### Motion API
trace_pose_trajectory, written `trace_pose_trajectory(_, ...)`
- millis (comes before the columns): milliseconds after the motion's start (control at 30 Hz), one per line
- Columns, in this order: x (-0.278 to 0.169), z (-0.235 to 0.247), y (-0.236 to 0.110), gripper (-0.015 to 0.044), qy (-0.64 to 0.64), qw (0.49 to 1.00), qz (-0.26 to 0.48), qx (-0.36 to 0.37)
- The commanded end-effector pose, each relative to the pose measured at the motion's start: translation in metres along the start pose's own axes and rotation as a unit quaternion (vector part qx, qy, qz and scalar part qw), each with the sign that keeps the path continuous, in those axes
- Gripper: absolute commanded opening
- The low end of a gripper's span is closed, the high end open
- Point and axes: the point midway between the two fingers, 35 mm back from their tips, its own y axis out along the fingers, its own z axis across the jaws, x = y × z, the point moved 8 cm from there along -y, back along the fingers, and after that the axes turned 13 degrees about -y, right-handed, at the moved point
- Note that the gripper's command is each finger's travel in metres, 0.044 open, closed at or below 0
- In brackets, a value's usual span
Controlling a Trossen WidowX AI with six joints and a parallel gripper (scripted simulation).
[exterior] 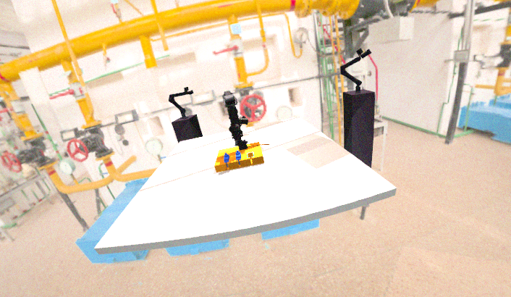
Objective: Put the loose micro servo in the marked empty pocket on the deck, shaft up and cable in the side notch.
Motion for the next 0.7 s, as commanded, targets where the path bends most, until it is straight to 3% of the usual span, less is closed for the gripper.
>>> trace_pose_trajectory(0, 0.025, 0.006, -0.001, 0.0440, -0.054, 0.998, 0.002, 0.032)
trace_pose_trajectory(667, 0.028, 0.009, 0.026, 0.0440, -0.063, 0.997, 0.003, 0.036)
